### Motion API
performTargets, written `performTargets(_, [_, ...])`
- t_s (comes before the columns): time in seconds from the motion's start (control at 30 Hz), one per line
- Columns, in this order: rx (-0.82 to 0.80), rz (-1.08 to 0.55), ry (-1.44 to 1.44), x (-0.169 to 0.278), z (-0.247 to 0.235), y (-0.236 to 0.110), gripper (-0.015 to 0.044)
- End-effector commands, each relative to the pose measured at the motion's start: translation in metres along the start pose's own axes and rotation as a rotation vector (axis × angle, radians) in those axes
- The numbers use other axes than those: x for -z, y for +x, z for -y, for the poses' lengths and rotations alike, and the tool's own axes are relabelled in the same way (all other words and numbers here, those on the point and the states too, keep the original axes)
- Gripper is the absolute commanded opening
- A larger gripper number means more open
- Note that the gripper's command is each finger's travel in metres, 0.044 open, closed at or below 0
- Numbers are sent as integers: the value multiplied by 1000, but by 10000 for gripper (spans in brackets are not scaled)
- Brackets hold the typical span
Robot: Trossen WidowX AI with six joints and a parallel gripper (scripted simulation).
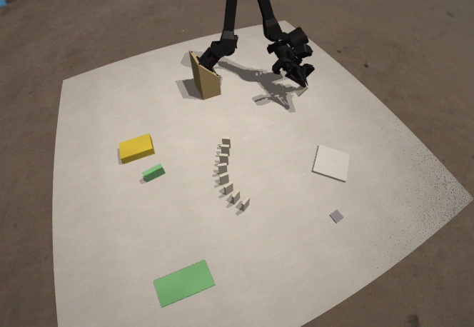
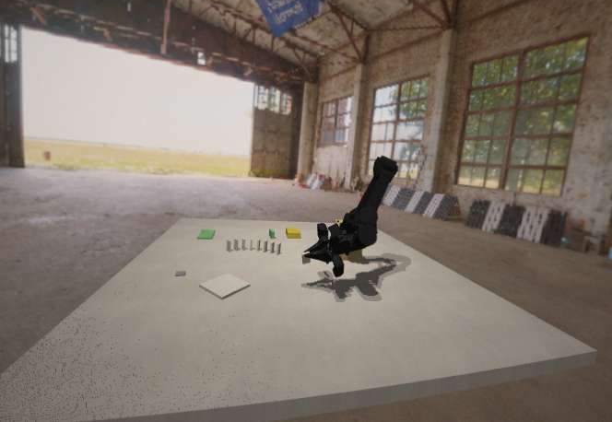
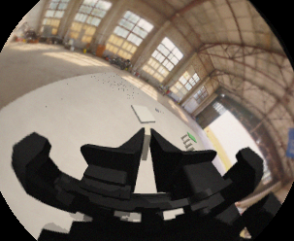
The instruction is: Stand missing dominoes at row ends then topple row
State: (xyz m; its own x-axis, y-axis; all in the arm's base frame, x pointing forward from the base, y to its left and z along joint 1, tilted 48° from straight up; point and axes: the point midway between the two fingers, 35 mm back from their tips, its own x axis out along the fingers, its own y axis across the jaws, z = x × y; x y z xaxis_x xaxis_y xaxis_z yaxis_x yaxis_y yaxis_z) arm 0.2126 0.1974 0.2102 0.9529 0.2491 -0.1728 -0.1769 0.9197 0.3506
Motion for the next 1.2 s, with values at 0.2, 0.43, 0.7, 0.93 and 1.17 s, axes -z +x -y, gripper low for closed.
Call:
performTargets(0.2, [12, 152, 224, -4, 8, -28, 20])
performTargets(0.43, [26, 222, 389, -3, 19, -47, 20])
performTargets(0.7, [40, 256, 501, -1, 30, -59, 20])
performTargets(0.93, [40, 256, 501, -1, 30, -59, 20])
performTargets(1.17, [40, 256, 501, -1, 30, -59, 20])
